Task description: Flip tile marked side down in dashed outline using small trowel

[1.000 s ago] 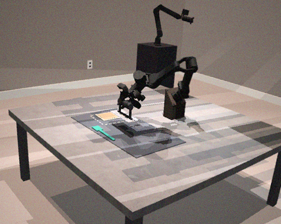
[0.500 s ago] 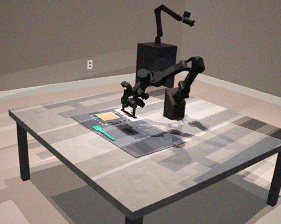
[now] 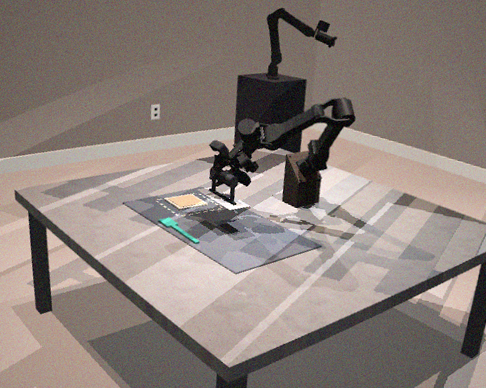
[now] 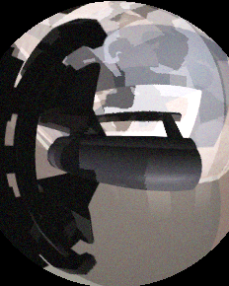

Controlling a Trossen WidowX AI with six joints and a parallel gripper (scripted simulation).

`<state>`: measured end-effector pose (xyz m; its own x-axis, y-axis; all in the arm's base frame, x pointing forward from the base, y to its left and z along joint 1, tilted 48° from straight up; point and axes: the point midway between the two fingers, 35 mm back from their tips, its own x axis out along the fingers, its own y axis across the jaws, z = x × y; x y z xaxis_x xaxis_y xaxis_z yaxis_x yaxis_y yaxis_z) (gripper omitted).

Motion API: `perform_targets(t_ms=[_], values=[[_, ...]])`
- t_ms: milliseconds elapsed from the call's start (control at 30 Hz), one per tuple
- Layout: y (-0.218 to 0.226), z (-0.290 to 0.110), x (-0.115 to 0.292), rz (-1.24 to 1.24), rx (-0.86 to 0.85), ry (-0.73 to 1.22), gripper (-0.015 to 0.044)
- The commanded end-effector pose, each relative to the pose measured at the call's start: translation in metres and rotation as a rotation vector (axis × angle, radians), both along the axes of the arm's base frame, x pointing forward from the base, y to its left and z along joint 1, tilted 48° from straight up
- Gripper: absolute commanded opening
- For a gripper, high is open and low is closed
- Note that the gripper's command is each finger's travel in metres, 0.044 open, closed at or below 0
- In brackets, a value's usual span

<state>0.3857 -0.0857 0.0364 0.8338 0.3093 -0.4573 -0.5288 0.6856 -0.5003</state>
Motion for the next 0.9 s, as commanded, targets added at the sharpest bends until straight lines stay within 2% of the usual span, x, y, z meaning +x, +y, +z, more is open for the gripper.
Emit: perform_targets(t_ms=[0, 867], values=[[-0.002, 0.0019, 0.0002, -0.01, -0.003, -0.004, 0.0], [0.0006, 0.0002, 0.0002, 0.0, 0.002, 0.003, 0.0]])
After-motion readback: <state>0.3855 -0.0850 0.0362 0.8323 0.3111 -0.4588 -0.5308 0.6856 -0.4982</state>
